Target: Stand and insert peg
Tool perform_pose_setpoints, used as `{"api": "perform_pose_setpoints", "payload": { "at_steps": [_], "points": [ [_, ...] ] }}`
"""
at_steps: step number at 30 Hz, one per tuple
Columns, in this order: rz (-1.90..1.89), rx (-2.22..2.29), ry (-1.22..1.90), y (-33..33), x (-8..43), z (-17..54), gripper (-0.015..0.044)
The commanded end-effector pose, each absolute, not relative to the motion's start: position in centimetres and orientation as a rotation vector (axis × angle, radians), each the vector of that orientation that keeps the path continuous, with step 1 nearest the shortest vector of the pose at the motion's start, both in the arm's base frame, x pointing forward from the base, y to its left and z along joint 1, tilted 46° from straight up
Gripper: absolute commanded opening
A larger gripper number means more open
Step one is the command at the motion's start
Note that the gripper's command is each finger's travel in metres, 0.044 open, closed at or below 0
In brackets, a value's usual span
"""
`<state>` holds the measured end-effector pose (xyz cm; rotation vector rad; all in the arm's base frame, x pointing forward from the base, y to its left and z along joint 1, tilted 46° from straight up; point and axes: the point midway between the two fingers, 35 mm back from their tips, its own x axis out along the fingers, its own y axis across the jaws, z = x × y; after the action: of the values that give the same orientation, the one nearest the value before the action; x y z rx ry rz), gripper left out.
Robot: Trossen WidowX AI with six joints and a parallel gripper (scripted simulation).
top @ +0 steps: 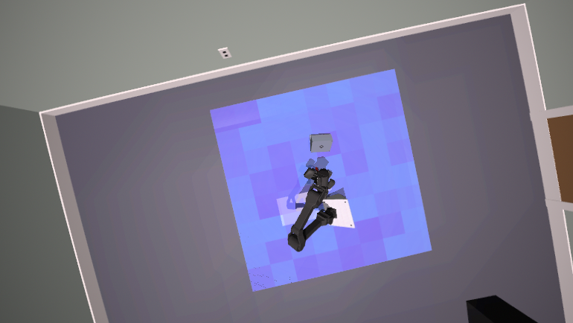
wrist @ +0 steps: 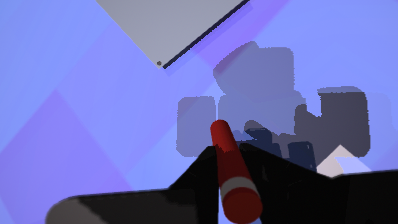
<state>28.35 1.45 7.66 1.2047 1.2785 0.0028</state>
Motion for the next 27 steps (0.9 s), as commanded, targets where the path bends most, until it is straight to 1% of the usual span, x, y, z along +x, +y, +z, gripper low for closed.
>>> {"api": "perform_pose_setpoints", "payload": {
  "at_steps": [1, 27],
  "points": [
    [-0.009, 1.227, 1.270, 1.3, 28.4, 7.2, 0.0000],
    [-0.058, 1.321, 1.131, -0.2, 30.1, 6.0, 0.0000]
  ]
}}
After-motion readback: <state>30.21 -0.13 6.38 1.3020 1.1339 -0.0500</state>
